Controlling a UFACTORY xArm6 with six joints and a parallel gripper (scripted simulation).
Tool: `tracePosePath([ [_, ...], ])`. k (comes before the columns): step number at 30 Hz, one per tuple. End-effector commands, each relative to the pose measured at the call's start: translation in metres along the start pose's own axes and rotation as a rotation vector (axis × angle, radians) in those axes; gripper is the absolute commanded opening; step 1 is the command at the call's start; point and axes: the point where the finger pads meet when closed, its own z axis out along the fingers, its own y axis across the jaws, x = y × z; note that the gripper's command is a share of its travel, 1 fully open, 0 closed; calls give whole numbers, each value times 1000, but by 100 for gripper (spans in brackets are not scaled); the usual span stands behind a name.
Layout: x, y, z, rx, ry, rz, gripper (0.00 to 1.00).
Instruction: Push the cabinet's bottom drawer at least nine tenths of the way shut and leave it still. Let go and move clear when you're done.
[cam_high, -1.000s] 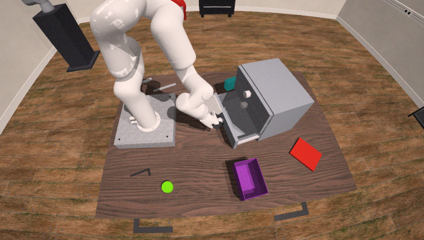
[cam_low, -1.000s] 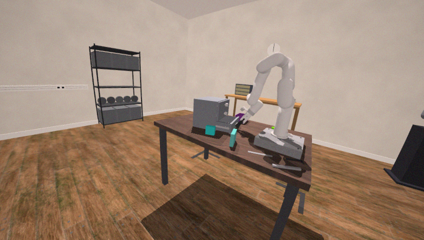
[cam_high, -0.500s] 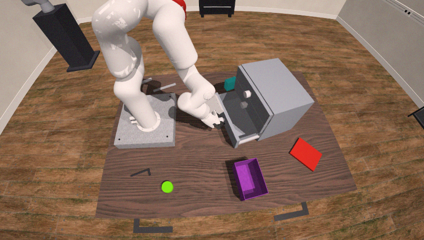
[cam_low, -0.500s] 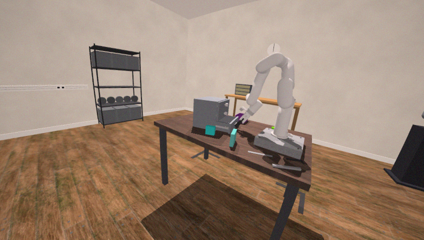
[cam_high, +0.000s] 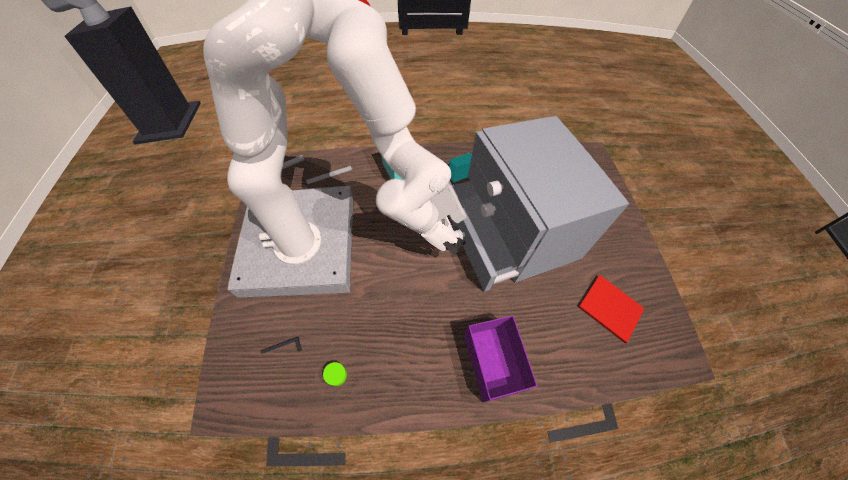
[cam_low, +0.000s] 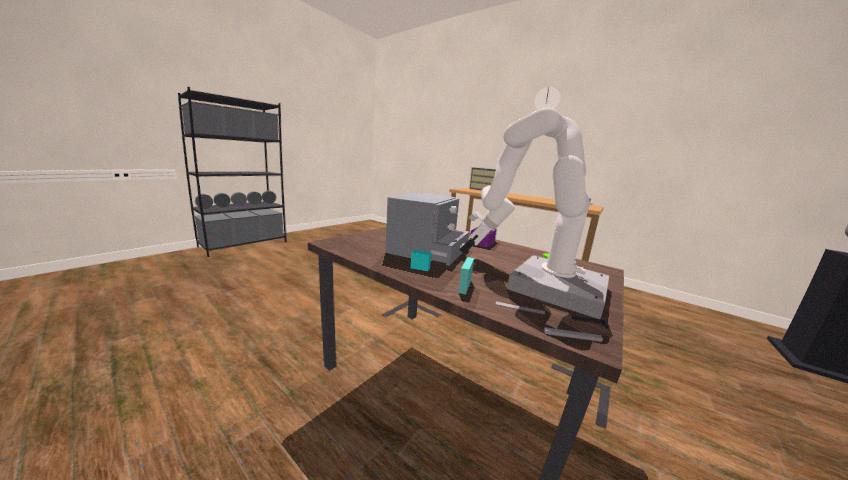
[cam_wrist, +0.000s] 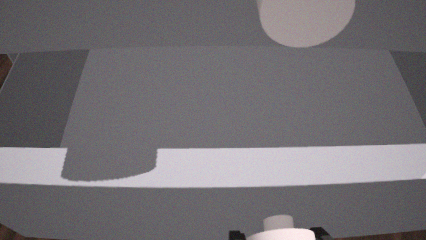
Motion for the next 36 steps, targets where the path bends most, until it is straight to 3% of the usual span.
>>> tracePosePath([
  [1, 8, 0, 4, 0, 4, -1, 0],
  [16, 48, 0, 32, 0, 4, -1, 0],
  [36, 54, 0, 36, 0, 4, -1, 0],
])
